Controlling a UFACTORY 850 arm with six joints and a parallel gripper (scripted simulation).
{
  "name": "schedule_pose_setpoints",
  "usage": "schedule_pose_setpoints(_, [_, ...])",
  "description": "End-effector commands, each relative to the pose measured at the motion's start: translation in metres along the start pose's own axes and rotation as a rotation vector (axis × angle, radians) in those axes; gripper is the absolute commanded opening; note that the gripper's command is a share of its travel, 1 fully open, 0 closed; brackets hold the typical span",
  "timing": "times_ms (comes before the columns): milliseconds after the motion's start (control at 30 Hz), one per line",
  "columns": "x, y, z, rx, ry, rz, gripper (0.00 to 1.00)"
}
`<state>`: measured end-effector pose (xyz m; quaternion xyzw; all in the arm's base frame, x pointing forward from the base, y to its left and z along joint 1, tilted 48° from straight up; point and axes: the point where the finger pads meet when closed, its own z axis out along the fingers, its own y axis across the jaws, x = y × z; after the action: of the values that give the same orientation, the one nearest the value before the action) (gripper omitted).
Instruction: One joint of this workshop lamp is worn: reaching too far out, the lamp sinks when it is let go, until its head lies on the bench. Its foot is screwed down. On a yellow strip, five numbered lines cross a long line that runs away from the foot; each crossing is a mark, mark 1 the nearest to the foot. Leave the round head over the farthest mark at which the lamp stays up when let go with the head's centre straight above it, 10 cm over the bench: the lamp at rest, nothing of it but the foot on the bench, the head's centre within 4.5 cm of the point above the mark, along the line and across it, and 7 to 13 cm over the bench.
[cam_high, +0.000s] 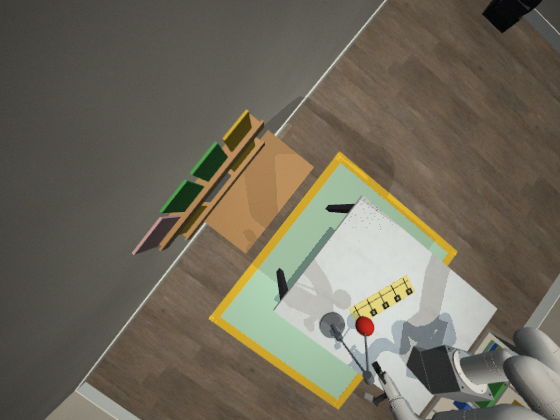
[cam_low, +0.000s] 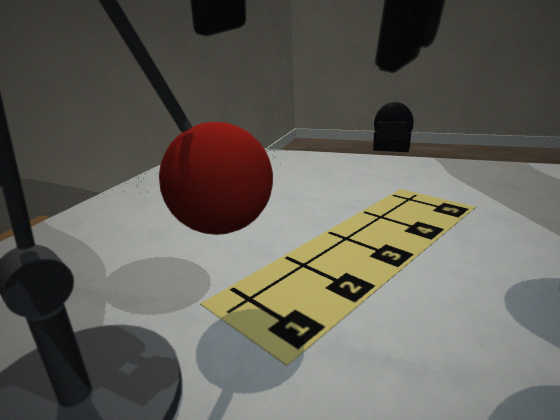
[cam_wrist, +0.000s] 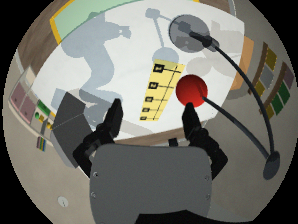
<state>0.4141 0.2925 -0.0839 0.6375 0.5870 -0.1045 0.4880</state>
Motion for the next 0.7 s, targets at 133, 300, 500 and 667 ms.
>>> schedule_pose_setpoints(133, [0.0, 0.001, -0.001, -0.001, 0.001, 0.001, 1.0])
schedule_pose_setpoints(300, [0.0, 0.001, -0.001, -0.001, 0.001, 0.001, 1.0])
schedule_pose_setpoints(500, [-0.004, 0.006, -0.002, -0.051, 0.006, -0.094, 1.0])
schedule_pose_setpoints(667, [-0.009, 0.011, -0.002, -0.101, 0.011, -0.188, 1.0])
